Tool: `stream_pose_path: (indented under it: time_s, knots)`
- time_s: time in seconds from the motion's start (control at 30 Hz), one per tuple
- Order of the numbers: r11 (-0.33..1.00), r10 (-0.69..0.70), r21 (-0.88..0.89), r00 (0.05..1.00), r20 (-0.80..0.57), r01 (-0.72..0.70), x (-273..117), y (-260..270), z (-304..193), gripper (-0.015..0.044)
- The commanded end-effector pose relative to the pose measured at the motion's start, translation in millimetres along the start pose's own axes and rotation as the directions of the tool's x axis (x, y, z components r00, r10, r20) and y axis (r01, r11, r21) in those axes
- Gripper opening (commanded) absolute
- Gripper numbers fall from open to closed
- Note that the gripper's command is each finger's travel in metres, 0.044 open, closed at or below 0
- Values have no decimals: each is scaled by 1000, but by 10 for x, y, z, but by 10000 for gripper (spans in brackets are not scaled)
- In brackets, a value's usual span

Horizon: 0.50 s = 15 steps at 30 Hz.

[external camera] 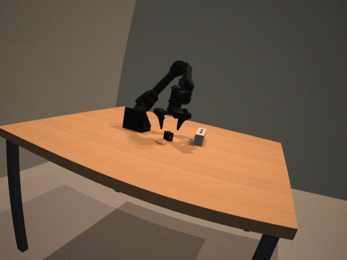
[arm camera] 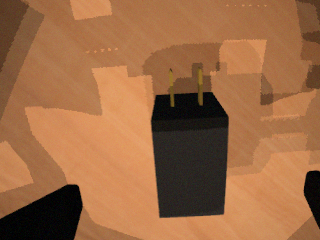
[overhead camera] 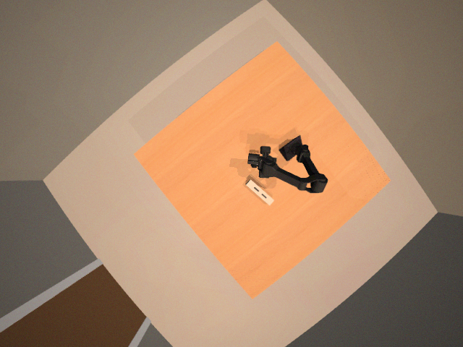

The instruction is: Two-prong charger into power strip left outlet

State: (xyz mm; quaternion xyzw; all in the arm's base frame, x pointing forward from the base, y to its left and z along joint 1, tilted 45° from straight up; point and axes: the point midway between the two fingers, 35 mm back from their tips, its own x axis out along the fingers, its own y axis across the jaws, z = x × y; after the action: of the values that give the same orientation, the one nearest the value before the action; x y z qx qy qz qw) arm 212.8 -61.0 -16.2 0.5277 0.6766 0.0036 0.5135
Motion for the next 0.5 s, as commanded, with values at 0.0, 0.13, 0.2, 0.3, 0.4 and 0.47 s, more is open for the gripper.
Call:
stream_pose_path:
  time_s: [0.0,0.13,0.2,0.3,0.4,0.47]
  knots:
    - [1000,2,6,1000,-6,-2,71,-1,-4,440]
    - [1000,2,6,1000,-6,-2,137,0,3,440]
    - [1000,3,6,1000,-6,-2,169,1,6,440]
    - [1000,3,6,1000,-6,-3,218,2,9,440]
    - [1000,3,6,1000,-6,-3,267,3,11,440]
    - [1000,3,6,1000,-6,-3,299,3,12,440]
